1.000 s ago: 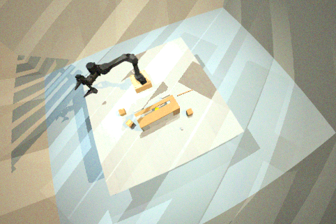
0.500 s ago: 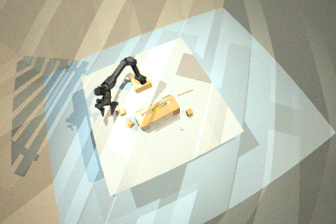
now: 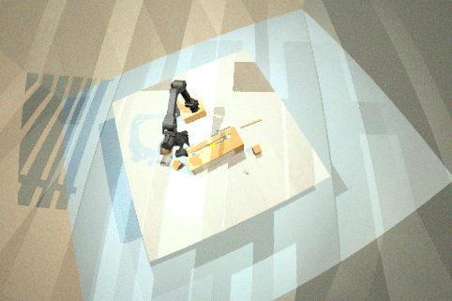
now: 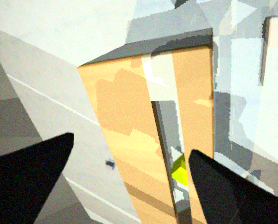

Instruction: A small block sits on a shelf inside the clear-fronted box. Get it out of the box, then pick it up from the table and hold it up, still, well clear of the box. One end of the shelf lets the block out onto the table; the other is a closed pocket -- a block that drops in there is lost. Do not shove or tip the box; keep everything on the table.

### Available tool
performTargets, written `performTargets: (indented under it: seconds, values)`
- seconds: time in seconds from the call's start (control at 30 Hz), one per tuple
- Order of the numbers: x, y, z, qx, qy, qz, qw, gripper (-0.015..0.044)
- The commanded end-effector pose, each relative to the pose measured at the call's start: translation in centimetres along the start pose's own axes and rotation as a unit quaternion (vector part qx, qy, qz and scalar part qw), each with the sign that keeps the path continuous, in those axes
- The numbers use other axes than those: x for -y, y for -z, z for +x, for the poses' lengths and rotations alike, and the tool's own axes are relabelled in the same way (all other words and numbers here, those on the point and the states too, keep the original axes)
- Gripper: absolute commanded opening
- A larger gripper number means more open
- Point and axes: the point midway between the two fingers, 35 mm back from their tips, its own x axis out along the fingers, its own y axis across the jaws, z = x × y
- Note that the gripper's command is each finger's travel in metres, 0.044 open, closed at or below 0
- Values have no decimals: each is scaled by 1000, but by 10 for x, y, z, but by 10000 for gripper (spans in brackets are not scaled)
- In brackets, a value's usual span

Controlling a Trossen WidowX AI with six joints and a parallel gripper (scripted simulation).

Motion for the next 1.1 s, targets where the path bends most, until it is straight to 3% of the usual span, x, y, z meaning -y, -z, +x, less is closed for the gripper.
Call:
performTargets:
  seconds: [0.0, 0.17, 1.07]
  values:
    - [51, 41, 27, -31, 133, -76, 988, 400]
    - [91, 69, 35, -56, 228, -138, 962, 400]
    - [97, 65, 57, -56, 228, -138, 962, 400]
